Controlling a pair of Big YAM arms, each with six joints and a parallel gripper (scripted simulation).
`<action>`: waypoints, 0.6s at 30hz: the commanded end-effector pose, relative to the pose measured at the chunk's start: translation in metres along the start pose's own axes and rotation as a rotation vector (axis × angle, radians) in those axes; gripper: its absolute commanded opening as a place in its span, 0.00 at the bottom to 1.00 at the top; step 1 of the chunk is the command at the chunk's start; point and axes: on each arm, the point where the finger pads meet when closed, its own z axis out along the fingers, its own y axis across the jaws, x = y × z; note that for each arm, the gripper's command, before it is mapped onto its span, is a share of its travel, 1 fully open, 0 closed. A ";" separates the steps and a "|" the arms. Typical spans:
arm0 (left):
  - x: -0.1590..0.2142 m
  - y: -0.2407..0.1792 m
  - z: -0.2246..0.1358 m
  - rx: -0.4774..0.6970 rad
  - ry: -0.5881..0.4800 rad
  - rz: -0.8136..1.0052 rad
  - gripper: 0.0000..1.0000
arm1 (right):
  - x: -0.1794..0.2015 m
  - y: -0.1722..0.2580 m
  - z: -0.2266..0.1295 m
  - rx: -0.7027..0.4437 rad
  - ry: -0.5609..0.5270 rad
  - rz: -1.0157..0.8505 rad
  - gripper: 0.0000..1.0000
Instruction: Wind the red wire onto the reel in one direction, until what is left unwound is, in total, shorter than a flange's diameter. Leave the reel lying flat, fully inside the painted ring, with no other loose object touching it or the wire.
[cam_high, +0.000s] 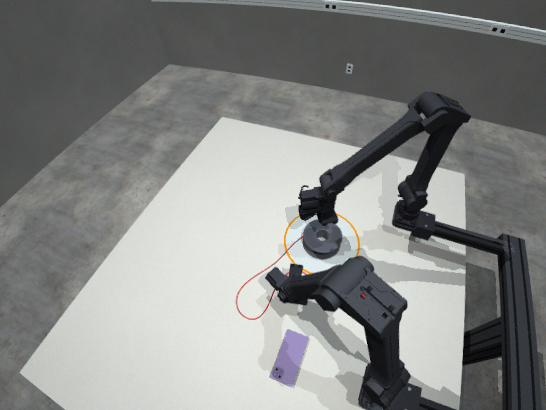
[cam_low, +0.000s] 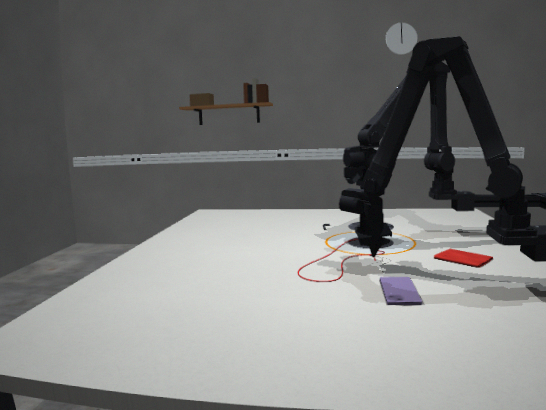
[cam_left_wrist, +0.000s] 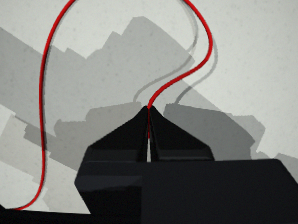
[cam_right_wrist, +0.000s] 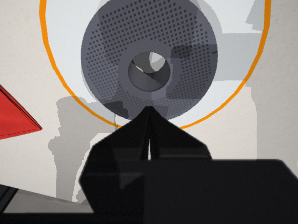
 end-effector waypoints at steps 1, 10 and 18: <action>-0.011 0.004 -0.007 -0.027 -0.023 0.008 0.00 | -0.018 -0.006 -0.014 0.002 -0.041 -0.013 0.00; -0.011 0.004 -0.007 -0.027 -0.023 0.008 0.00 | -0.018 -0.006 -0.005 0.002 -0.041 -0.013 0.00; -0.011 0.004 -0.007 -0.027 -0.023 0.008 0.00 | -0.011 -0.005 0.036 0.002 -0.041 -0.013 0.00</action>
